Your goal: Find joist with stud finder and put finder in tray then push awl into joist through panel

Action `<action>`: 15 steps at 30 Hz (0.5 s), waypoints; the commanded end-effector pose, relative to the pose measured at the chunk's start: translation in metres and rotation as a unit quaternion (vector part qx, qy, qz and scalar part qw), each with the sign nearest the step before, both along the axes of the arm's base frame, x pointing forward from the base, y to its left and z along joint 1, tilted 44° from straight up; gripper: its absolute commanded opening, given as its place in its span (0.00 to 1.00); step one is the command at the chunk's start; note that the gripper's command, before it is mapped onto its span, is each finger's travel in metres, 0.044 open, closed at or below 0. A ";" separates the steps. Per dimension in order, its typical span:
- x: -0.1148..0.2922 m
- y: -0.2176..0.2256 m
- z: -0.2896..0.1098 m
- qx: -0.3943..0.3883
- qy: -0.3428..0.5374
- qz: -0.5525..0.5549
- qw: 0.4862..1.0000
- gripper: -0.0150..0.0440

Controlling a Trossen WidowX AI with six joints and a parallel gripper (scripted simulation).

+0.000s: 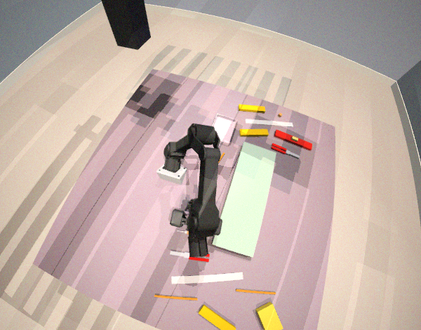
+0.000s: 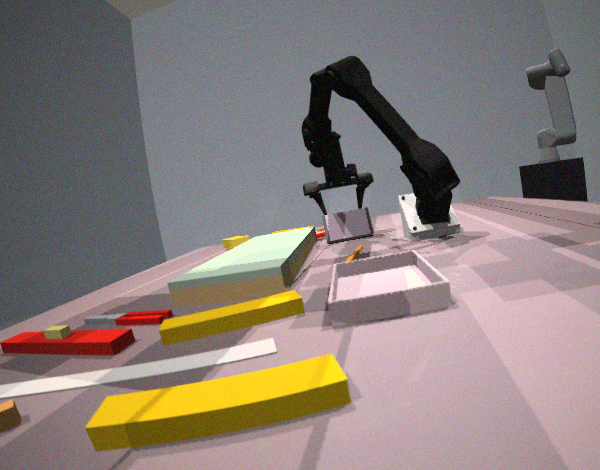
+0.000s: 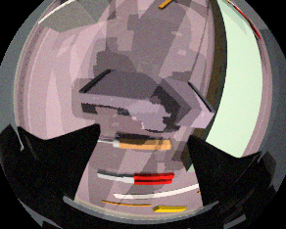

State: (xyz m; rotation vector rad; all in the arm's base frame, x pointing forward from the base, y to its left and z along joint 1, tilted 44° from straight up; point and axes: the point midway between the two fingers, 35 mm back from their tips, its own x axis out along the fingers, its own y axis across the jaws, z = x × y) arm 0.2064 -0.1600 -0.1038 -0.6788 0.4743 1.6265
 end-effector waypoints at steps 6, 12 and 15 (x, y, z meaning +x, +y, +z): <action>-0.002 0.012 -0.012 0.005 0.003 -0.004 1.000 1.00; -0.003 0.018 -0.019 0.005 0.003 -0.004 1.000 1.00; -0.003 0.022 -0.022 0.005 0.003 -0.004 1.000 1.00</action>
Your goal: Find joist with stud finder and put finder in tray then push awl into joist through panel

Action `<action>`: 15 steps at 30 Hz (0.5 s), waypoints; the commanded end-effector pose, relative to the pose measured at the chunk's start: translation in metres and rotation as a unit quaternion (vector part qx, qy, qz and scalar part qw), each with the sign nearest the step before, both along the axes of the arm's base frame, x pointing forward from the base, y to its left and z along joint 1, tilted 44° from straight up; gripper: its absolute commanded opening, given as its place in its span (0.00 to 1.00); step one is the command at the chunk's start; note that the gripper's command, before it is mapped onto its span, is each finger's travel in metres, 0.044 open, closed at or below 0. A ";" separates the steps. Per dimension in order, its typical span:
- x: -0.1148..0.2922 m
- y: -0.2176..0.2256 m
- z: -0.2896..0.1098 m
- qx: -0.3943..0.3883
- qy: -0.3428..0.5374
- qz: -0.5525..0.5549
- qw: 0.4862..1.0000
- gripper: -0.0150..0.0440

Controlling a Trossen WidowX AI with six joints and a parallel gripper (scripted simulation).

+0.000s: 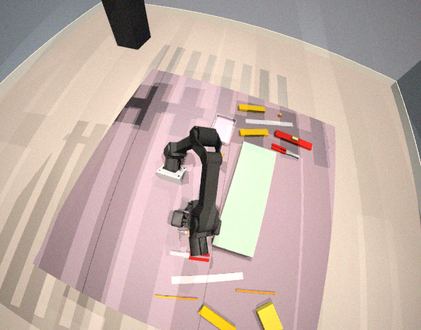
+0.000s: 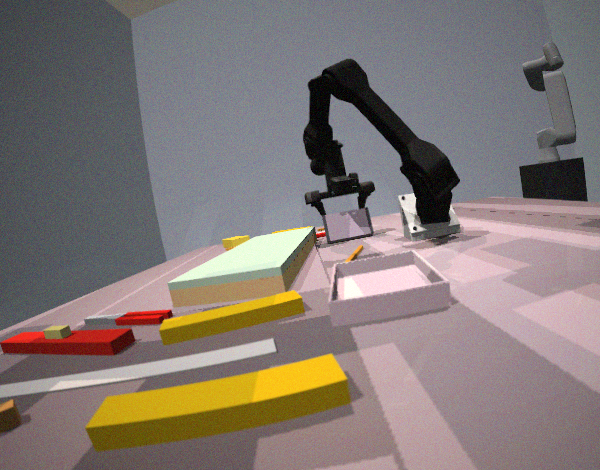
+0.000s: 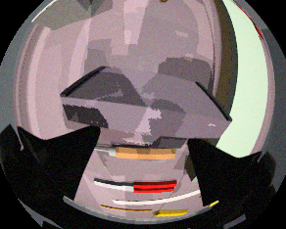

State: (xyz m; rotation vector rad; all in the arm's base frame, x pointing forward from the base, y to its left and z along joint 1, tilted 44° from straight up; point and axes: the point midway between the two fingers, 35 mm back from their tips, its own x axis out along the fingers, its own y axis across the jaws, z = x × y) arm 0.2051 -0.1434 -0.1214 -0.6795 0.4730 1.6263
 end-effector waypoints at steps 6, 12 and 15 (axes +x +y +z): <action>-0.002 0.009 -0.008 0.005 0.004 -0.004 1.000 0.99; -0.002 0.009 -0.008 0.005 0.004 -0.004 1.000 0.92; -0.002 0.009 -0.008 0.005 0.004 -0.004 1.000 0.89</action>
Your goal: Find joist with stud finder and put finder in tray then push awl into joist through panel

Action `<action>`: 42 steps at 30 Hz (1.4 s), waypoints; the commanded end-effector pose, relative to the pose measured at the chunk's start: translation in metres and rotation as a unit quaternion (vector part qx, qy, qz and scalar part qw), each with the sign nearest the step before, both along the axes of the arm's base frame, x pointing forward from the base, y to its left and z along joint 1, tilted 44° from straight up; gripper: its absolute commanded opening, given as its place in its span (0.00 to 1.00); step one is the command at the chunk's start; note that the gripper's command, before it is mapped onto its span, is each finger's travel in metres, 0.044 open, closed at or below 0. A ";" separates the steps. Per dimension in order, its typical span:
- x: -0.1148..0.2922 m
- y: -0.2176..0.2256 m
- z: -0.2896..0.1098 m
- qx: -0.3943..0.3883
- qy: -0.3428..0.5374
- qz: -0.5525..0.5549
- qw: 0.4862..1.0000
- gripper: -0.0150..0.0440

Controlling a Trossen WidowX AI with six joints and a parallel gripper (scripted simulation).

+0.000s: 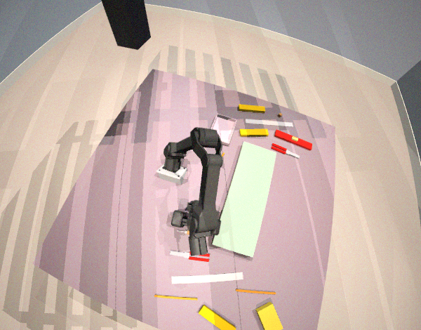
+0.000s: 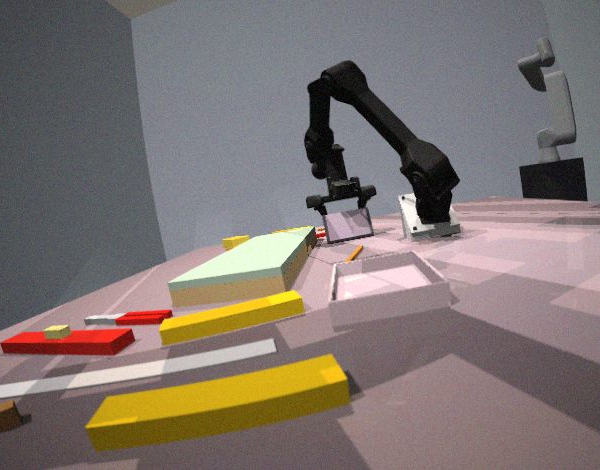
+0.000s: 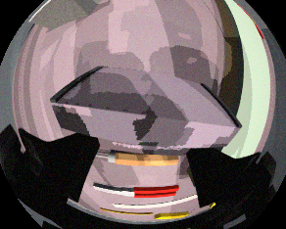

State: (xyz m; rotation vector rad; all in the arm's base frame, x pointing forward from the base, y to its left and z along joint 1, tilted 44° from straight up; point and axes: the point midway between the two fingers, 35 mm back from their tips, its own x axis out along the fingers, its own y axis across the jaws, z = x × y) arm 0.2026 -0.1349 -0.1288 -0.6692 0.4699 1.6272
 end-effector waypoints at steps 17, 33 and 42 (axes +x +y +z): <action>0.002 -0.012 0.012 0.001 0.002 -0.003 1.000 0.30; 0.004 -0.034 0.035 0.001 0.002 -0.003 1.000 0.25; 0.003 -0.041 0.043 0.001 0.002 -0.003 1.000 0.25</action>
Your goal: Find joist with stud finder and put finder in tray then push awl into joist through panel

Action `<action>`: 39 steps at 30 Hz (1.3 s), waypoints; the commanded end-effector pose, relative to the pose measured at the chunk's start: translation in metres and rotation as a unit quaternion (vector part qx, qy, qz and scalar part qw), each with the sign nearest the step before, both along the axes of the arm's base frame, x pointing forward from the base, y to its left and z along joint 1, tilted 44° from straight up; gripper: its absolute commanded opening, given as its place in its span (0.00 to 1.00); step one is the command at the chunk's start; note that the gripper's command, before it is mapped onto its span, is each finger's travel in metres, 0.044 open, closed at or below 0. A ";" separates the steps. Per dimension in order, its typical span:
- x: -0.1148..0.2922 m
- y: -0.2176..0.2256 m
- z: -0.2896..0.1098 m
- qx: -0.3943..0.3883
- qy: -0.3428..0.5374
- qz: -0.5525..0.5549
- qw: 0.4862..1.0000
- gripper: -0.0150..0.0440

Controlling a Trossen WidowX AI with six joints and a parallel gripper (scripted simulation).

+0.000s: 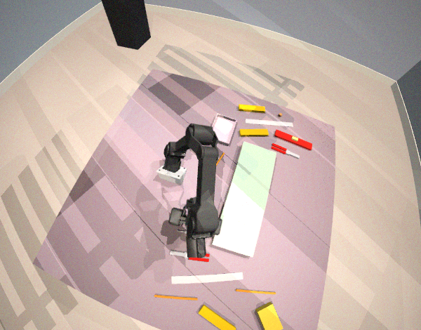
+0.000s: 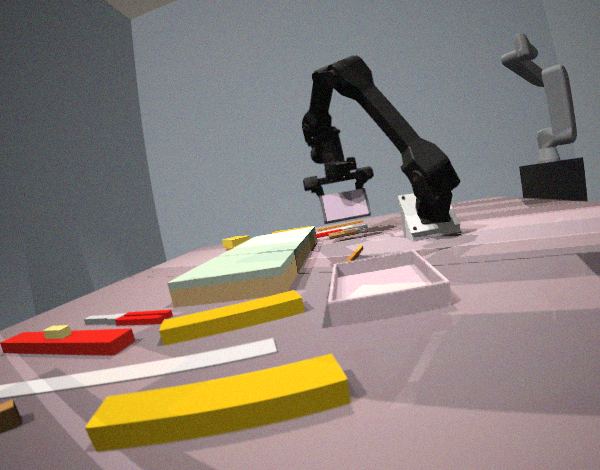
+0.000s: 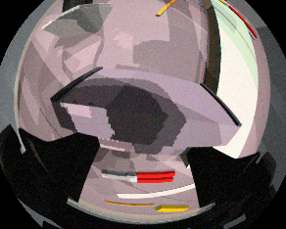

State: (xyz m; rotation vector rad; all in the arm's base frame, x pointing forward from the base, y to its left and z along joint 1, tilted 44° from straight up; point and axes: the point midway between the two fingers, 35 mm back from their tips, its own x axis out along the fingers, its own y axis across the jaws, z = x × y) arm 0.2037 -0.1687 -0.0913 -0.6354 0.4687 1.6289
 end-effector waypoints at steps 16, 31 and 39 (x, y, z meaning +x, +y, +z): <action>0.002 -0.005 0.005 -0.023 -0.008 0.001 1.000 0.25; 0.001 -0.002 0.005 -0.055 -0.011 -0.001 0.998 0.25; 0.001 -0.001 0.005 -0.072 -0.013 -0.003 0.997 0.25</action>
